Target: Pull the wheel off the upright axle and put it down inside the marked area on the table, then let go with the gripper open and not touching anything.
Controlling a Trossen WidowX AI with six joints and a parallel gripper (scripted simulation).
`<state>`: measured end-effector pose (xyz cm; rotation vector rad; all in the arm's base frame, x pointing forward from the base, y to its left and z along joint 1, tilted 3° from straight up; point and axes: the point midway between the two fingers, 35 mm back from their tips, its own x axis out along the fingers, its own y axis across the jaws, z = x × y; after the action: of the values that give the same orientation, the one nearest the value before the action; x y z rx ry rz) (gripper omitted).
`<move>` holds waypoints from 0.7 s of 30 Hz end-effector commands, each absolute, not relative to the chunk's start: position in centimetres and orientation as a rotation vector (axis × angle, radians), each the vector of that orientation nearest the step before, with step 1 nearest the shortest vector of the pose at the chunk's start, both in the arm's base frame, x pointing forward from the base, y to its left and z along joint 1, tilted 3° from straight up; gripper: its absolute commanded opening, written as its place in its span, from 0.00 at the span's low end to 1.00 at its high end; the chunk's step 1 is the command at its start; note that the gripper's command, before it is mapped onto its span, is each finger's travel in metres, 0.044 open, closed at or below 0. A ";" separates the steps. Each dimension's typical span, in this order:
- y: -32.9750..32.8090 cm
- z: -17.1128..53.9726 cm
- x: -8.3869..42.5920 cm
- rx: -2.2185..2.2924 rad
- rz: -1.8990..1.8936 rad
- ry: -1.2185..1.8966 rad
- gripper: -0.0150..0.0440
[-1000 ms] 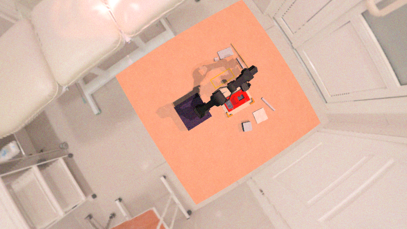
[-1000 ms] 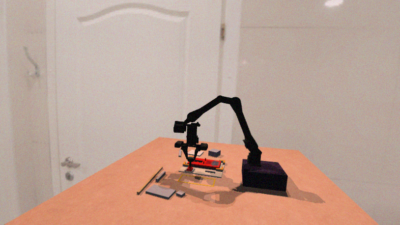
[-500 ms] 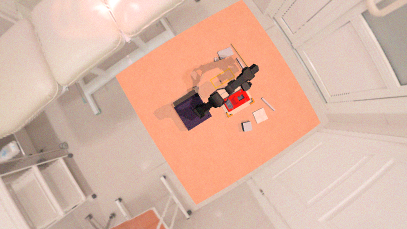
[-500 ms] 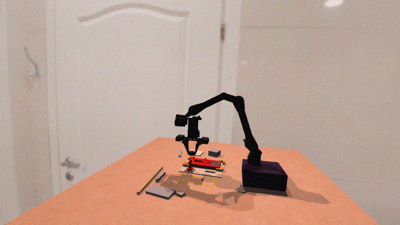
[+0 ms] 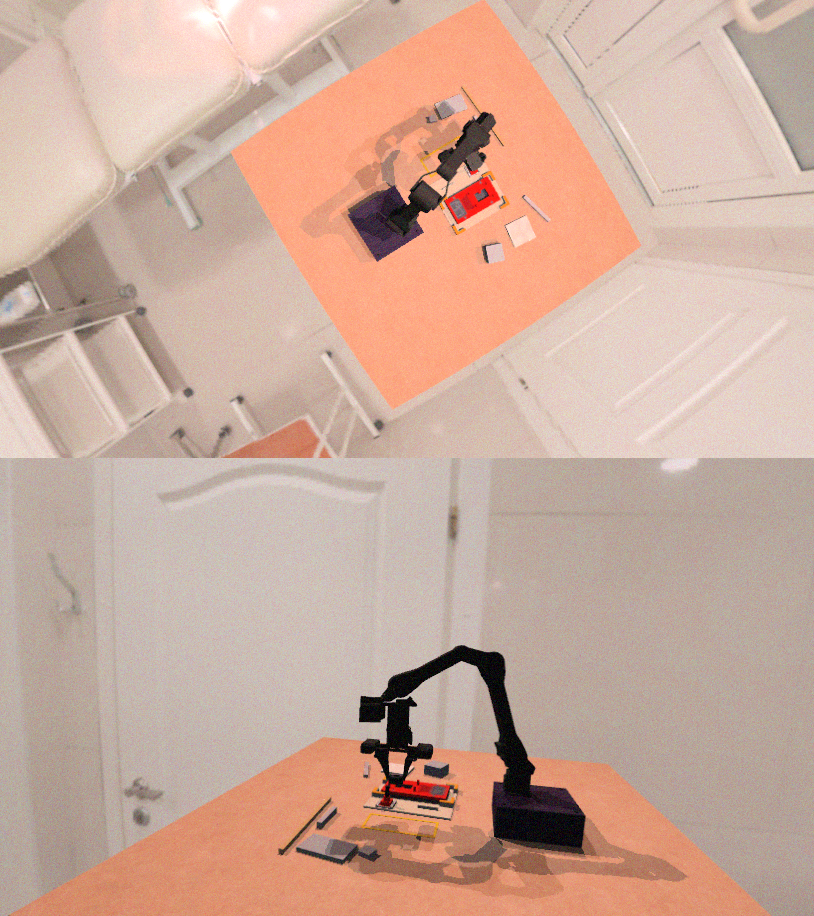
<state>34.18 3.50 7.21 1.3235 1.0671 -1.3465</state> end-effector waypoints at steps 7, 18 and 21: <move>7.7 7.3 32.3 1.332 -1.343 1.062 0.25; 7.7 5.0 32.4 1.332 -1.343 1.062 0.25; 7.6 3.6 32.6 1.332 -1.343 1.062 0.25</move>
<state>32.51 7.69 4.61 1.3304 1.0637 -1.3382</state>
